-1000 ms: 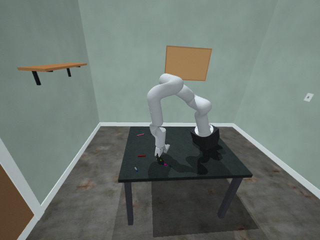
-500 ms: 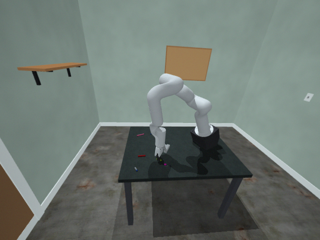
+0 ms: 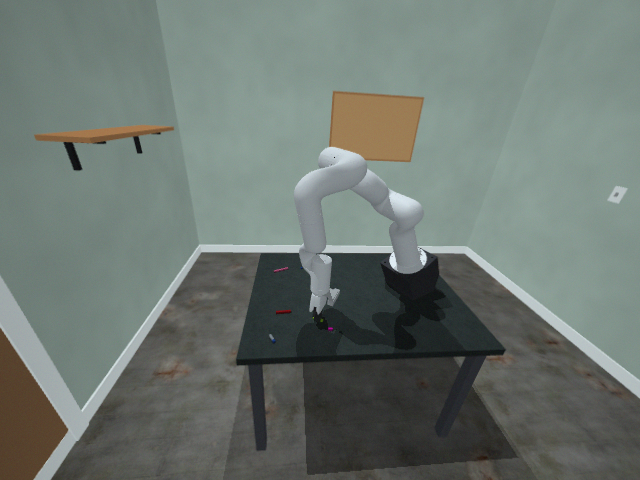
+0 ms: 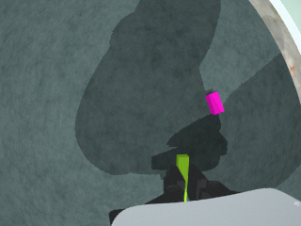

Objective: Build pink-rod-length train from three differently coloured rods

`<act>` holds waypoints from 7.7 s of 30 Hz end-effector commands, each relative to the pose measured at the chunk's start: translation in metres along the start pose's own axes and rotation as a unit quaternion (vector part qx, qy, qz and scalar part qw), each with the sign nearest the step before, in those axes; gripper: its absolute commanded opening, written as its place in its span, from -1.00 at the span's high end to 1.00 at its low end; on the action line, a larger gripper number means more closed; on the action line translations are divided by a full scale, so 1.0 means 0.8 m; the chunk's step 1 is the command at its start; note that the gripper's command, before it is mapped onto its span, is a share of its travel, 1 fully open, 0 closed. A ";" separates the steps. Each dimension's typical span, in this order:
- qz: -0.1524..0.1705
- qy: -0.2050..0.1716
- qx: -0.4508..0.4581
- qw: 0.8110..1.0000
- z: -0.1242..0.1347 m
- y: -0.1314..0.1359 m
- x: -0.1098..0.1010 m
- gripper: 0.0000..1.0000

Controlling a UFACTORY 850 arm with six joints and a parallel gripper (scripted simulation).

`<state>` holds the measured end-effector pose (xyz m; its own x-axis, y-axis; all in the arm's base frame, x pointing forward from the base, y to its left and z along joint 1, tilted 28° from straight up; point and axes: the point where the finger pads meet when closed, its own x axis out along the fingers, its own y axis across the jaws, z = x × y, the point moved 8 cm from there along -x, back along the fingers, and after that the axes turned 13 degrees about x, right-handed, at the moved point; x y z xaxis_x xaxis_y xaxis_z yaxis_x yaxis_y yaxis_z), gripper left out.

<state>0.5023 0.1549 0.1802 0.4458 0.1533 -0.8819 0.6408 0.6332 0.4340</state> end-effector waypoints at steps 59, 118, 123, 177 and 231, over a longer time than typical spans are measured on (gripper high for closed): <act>0.001 -0.001 0.281 0.960 0.165 0.242 -0.127 0.92; 0.001 0.000 0.282 0.959 0.166 0.247 -0.016 0.92; 0.001 0.000 0.282 0.959 0.166 0.247 -0.016 0.92; 0.001 0.000 0.282 0.959 0.166 0.248 -0.016 0.92; 0.001 0.000 0.282 0.959 0.166 0.248 -0.002 0.92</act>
<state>0.7111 0.1797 0.2908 0.4452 0.1532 -0.8822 0.8773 0.1226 0.4640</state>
